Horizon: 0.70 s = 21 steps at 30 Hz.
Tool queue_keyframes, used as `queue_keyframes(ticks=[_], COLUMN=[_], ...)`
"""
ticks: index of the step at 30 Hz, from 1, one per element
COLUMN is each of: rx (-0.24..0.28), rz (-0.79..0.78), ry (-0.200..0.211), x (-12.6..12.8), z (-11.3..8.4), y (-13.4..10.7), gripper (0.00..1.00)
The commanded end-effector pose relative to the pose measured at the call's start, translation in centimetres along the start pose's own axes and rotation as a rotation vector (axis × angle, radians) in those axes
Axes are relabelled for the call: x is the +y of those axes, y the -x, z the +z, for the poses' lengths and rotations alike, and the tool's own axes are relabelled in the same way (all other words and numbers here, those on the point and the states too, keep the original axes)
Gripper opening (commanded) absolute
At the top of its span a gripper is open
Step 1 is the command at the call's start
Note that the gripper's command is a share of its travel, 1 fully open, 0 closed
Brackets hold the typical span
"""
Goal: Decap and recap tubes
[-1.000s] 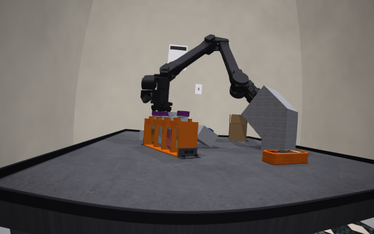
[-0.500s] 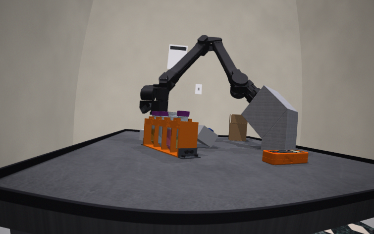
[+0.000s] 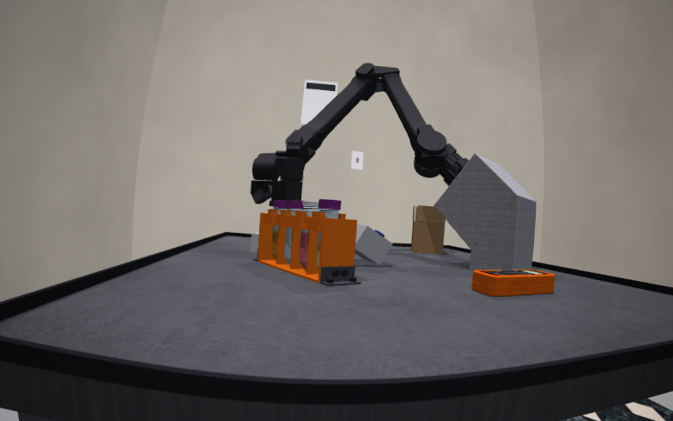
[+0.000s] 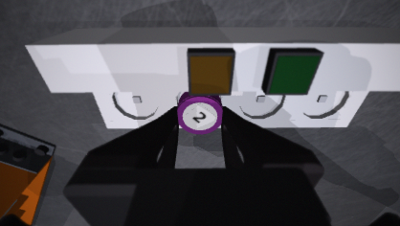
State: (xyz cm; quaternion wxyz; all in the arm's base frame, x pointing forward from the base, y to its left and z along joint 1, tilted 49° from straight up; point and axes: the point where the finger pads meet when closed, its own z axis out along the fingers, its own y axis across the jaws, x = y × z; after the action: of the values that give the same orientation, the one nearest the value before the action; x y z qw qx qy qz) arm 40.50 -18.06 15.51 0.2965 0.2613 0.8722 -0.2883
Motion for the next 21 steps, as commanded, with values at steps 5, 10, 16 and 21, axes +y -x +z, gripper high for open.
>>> queue_keyframes(ticks=[5, 10, 16, 21], rx=[-0.002, 0.001, -0.001, 0.006], rz=[-0.009, -0.010, -0.008, -0.010], ry=[0.006, 0.005, 0.005, -0.003], x=[0.67, 0.70, 0.69, 0.18], z=[0.22, 0.33, 0.26, 0.84], y=[-0.28, -0.45, -0.43, -0.55], gripper=[0.00, 0.00, 0.00, 0.00])
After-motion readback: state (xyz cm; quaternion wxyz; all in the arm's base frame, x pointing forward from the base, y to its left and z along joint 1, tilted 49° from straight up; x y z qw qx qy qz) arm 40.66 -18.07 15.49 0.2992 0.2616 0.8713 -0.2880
